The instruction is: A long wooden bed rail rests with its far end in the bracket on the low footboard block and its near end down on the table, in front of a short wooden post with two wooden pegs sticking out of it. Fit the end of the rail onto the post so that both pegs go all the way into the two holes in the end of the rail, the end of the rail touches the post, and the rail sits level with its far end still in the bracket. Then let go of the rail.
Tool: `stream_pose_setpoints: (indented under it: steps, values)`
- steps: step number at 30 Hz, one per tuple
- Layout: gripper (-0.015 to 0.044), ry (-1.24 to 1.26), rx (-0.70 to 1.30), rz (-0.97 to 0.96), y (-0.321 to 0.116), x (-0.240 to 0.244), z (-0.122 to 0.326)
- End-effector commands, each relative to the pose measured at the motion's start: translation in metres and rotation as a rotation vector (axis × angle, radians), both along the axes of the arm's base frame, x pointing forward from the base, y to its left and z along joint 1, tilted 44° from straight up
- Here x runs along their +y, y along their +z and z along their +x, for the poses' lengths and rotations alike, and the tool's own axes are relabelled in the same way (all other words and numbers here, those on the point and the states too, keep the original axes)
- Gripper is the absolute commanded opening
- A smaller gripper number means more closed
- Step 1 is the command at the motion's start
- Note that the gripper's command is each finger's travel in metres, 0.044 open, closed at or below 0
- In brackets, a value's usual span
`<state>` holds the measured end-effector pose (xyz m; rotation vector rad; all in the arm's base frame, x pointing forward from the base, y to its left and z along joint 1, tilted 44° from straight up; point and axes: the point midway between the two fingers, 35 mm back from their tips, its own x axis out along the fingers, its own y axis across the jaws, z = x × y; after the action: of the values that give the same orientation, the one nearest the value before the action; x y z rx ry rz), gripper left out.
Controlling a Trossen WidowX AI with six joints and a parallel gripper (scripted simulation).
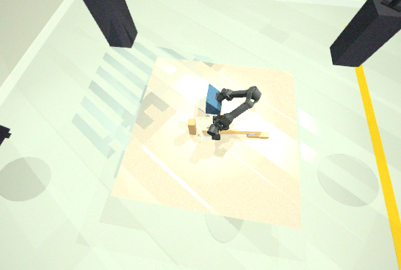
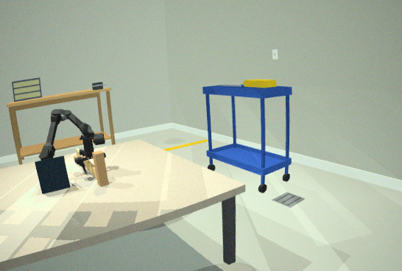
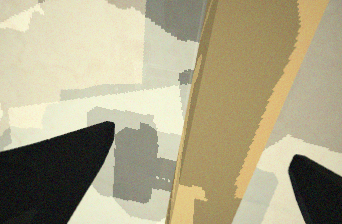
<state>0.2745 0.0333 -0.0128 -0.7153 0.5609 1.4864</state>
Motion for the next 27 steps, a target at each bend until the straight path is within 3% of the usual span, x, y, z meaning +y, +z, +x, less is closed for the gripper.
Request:
stream_pose_setpoints:
  steps: [1, 15, 22, 27]
  values:
    - [0.0414, -0.004, 0.005, 0.007, -0.0024, 0.0033, -0.0011]
    - [0.0046, -0.004, 0.005, 0.007, -0.0024, 0.0033, -0.0011]
    - [0.0, -0.004, 0.005, 0.007, -0.0024, 0.0033, -0.0011]
    - [0.0, -0.004, 0.005, 0.007, -0.0024, 0.0033, -0.0011]
